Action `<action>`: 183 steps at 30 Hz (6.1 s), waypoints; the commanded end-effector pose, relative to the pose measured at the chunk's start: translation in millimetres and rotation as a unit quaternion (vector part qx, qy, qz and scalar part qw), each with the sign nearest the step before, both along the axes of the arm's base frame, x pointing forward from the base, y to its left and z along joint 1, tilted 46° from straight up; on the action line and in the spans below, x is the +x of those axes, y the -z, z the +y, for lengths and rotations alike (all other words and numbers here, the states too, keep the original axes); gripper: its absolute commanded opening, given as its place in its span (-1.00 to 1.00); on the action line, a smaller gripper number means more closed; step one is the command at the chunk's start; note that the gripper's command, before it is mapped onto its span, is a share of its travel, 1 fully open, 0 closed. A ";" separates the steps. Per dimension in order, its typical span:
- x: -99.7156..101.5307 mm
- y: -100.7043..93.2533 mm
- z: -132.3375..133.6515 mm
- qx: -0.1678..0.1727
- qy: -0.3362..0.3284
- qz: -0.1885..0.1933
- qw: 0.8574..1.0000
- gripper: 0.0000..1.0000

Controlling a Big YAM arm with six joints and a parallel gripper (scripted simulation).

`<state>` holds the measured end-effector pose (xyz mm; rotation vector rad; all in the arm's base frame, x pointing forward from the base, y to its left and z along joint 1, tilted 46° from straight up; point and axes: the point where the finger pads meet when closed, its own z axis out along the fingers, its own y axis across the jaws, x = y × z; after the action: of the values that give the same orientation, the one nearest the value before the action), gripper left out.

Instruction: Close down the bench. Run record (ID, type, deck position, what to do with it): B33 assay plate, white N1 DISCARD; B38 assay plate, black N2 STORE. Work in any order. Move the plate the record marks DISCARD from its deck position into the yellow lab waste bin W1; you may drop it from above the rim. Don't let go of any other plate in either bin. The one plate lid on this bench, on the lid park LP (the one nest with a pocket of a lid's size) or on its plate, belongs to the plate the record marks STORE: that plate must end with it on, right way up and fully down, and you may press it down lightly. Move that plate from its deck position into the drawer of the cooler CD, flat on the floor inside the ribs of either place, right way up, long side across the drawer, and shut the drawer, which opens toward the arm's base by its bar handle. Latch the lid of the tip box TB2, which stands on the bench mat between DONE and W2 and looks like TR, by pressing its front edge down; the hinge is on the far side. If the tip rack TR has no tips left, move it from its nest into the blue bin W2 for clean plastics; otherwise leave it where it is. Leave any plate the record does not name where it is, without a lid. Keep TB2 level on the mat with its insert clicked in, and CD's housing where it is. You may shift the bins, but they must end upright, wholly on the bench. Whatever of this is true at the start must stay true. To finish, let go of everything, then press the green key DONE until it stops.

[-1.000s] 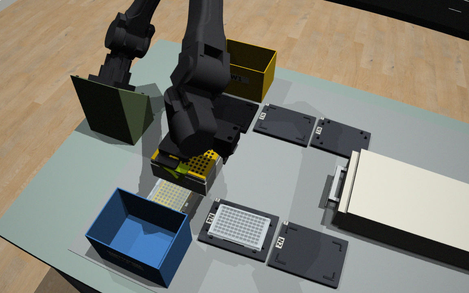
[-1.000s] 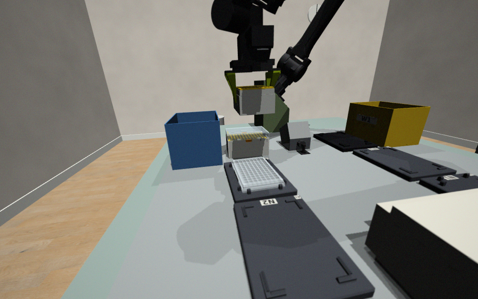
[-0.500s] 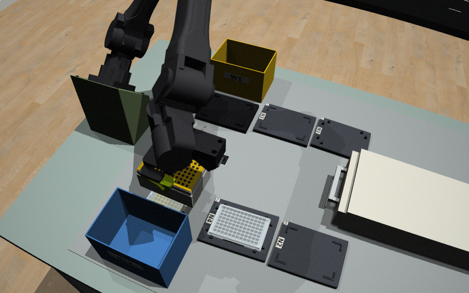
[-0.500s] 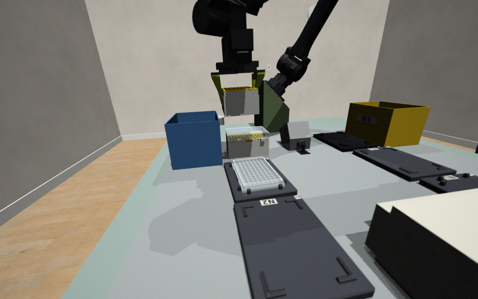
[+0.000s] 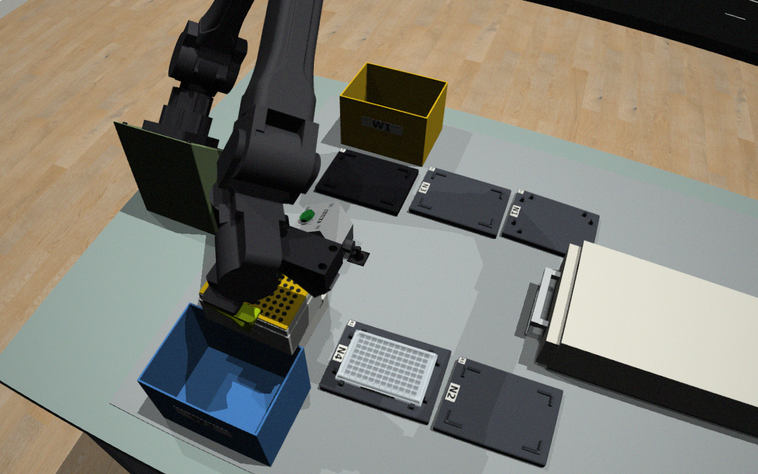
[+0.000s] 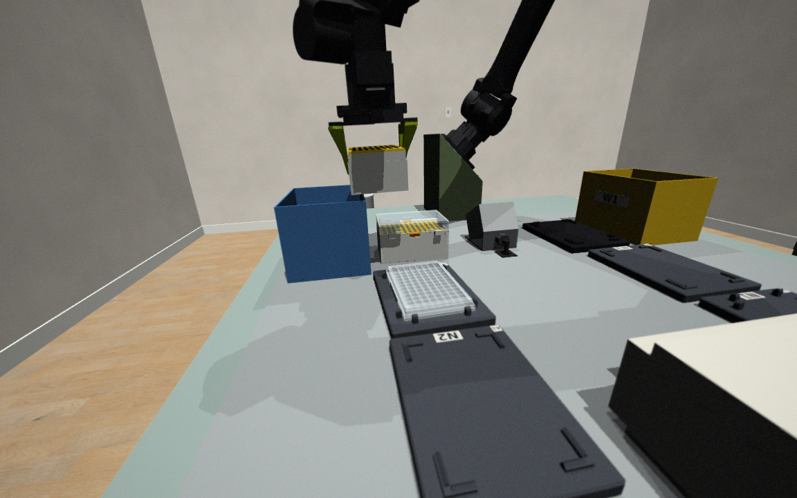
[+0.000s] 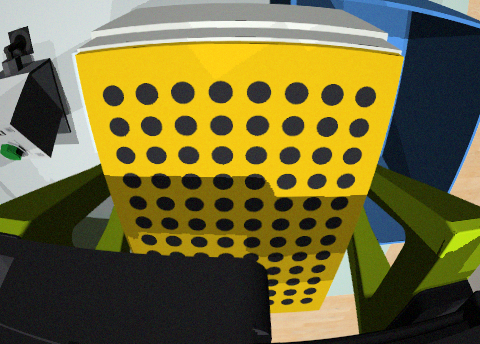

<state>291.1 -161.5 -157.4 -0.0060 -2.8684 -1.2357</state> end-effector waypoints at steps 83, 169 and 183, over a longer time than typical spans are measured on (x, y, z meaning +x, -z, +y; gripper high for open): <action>0.3 50.3 -99.2 -0.040 0.000 -0.040 0.998 -1.00; -16.0 19.7 -52.4 -0.026 0.002 -0.028 0.999 -1.00; -22.4 -14.8 -18.5 -0.023 0.002 -0.027 0.999 -1.00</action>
<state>263.6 -173.8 -157.0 0.0406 -2.8987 -1.2257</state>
